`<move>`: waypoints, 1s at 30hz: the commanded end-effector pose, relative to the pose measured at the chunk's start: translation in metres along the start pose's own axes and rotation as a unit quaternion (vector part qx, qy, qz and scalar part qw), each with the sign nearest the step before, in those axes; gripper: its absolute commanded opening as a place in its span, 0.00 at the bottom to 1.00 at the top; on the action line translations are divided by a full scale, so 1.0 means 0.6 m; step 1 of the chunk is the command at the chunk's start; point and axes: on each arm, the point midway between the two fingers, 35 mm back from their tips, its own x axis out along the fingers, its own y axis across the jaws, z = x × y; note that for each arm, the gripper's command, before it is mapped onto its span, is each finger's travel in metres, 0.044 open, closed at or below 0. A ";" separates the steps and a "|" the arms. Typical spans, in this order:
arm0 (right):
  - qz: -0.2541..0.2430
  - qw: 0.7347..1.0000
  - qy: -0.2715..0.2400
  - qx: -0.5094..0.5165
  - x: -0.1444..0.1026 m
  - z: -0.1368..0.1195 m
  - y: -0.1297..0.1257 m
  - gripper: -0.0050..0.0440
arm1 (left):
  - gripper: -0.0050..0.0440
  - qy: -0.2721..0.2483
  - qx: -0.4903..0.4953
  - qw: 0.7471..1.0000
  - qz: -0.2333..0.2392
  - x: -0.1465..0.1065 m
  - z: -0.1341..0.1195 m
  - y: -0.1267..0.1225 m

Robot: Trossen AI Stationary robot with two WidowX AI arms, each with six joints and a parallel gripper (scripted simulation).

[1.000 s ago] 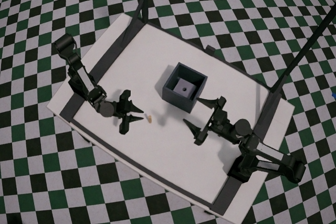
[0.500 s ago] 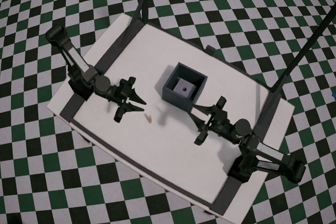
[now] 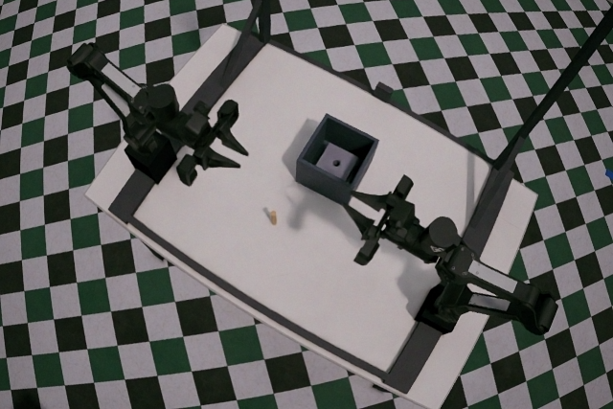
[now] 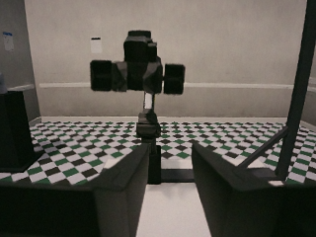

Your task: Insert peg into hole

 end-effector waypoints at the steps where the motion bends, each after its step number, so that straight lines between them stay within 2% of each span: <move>1: -0.032 0.999 -0.031 0.029 -0.031 0.049 -0.001 0.36 | 0.36 -0.012 -0.002 1.000 -0.003 0.000 0.019 -0.003; 4: -0.034 0.998 -0.030 0.033 -0.032 0.048 0.000 0.36 | 0.36 -0.011 -0.003 1.000 -0.004 0.000 0.019 -0.003; 6: -0.029 0.999 -0.009 0.024 -0.020 0.018 0.000 0.36 | 0.36 -0.011 -0.002 1.000 -0.004 0.000 0.019 -0.003; 8: -0.026 0.999 -0.028 0.019 -0.027 0.037 0.001 0.36 | 0.36 -0.011 -0.002 1.000 -0.004 0.000 0.019 -0.003; 15: -0.028 0.999 -0.031 0.019 -0.028 0.040 -0.002 0.36 | 0.36 -0.011 -0.002 1.000 -0.004 0.000 0.019 -0.003; 21: -0.028 0.999 -0.026 0.019 -0.024 0.034 -0.002 0.36 | 0.36 0.055 0.003 0.998 0.002 0.056 0.009 0.002; 30: -0.028 0.999 -0.026 0.019 -0.024 0.034 -0.002 0.36 | 0.36 0.175 0.004 0.984 0.000 0.136 -0.042 0.003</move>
